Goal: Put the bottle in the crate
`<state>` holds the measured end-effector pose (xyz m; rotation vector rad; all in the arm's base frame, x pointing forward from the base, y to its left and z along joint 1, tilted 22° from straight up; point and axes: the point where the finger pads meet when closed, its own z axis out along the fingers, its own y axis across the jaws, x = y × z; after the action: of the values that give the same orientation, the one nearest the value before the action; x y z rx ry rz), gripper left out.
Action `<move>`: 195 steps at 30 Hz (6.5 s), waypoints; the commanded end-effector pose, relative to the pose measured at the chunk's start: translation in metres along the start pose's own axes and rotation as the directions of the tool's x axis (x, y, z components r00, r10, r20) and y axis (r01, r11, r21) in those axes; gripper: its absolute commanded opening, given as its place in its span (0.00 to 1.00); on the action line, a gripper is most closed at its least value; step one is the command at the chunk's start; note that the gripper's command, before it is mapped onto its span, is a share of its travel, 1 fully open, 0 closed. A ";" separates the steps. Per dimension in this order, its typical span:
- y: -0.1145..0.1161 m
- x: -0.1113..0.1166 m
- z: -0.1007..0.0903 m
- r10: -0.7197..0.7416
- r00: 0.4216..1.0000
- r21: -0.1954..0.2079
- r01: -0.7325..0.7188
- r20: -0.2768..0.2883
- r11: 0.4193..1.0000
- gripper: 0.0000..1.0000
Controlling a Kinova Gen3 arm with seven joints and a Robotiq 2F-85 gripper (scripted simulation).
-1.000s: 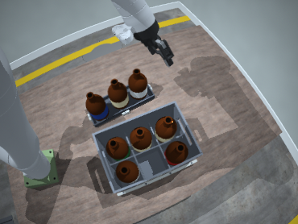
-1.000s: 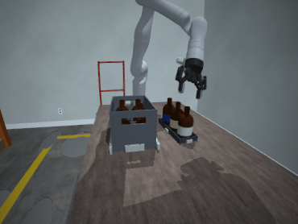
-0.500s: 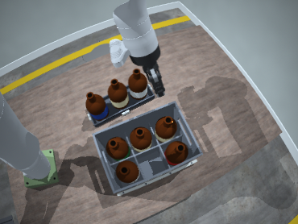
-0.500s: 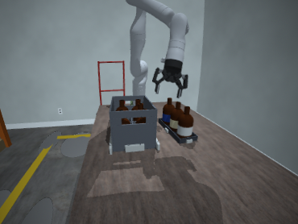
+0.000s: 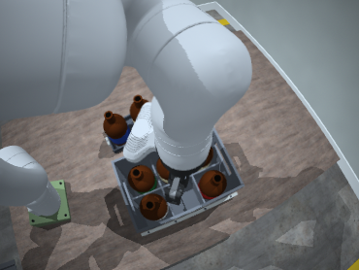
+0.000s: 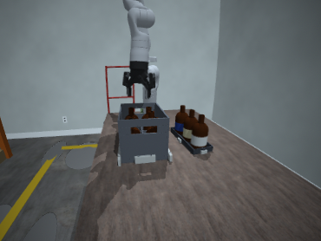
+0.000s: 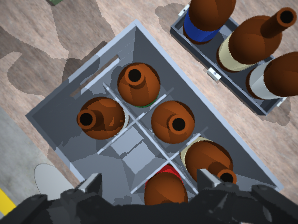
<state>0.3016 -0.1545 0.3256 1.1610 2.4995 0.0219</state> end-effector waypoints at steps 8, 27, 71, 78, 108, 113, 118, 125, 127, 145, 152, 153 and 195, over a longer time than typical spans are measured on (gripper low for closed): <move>-0.031 -0.011 -0.007 0.108 0.994 -0.031 -0.109 -0.028 0.994 1.00; -0.032 -0.011 -0.007 0.111 0.993 -0.032 -0.112 -0.030 0.993 0.00; 0.064 0.033 -0.013 0.074 0.997 -0.017 -0.075 -0.012 0.997 0.00; 0.125 0.087 -0.015 0.047 0.999 -0.019 -0.047 -0.010 0.999 0.00; 0.184 0.180 -0.020 0.013 1.000 -0.035 -0.014 -0.027 0.999 0.64; 0.184 0.180 -0.020 0.013 1.000 -0.035 -0.014 -0.027 0.999 0.64; 0.184 0.180 -0.020 0.013 1.000 -0.035 -0.014 -0.027 0.999 0.64; 0.184 0.180 -0.020 0.013 1.000 -0.035 -0.014 -0.027 0.999 0.64; 0.184 0.180 -0.020 0.013 1.000 -0.035 -0.014 -0.027 0.999 0.64; 0.184 0.180 -0.018 0.013 1.000 -0.035 -0.014 -0.027 0.999 0.64; 0.184 0.180 -0.014 0.013 1.000 -0.035 -0.014 -0.027 0.999 0.64; 0.184 0.180 -0.013 0.013 1.000 -0.035 -0.014 -0.027 0.999 0.64; 0.186 0.181 0.027 0.013 1.000 -0.035 -0.014 -0.027 0.999 0.64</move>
<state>0.3406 0.0979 0.2729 1.1709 2.5034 0.0857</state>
